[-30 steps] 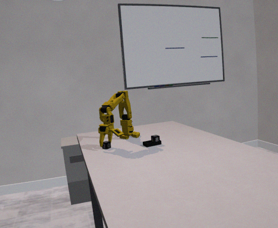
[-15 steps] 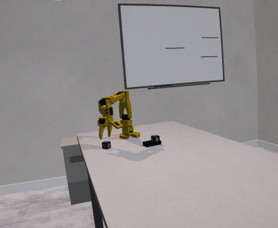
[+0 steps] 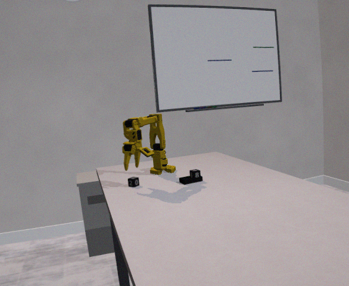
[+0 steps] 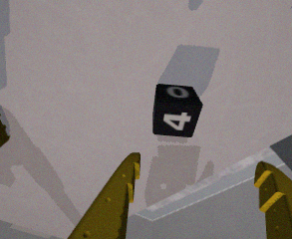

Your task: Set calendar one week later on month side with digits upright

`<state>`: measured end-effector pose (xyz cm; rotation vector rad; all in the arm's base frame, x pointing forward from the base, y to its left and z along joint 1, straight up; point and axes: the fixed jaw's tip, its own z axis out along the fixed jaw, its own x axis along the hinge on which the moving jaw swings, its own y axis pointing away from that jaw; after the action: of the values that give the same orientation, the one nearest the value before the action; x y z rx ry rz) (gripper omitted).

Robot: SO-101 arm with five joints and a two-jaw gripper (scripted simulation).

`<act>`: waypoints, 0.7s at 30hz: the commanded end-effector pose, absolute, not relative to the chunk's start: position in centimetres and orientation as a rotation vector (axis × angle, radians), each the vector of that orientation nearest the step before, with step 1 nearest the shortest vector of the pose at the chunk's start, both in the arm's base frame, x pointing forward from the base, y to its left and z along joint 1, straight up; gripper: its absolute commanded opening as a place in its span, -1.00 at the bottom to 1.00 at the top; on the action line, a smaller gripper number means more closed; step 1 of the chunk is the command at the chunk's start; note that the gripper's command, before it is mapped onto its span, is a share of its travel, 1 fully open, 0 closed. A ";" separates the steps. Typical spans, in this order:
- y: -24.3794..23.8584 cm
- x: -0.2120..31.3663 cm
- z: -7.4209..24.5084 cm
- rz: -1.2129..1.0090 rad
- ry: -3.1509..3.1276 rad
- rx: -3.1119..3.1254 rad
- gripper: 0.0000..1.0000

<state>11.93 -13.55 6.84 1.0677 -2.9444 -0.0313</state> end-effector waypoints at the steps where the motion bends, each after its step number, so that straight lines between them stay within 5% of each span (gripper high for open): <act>1: -14.2 12.3 7.9 0.070 -2.968 1.079 -0.29; 21: -14.4 12.5 9.2 0.191 -2.991 1.087 -0.29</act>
<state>12.06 -13.69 7.44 1.0726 -2.9580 0.0261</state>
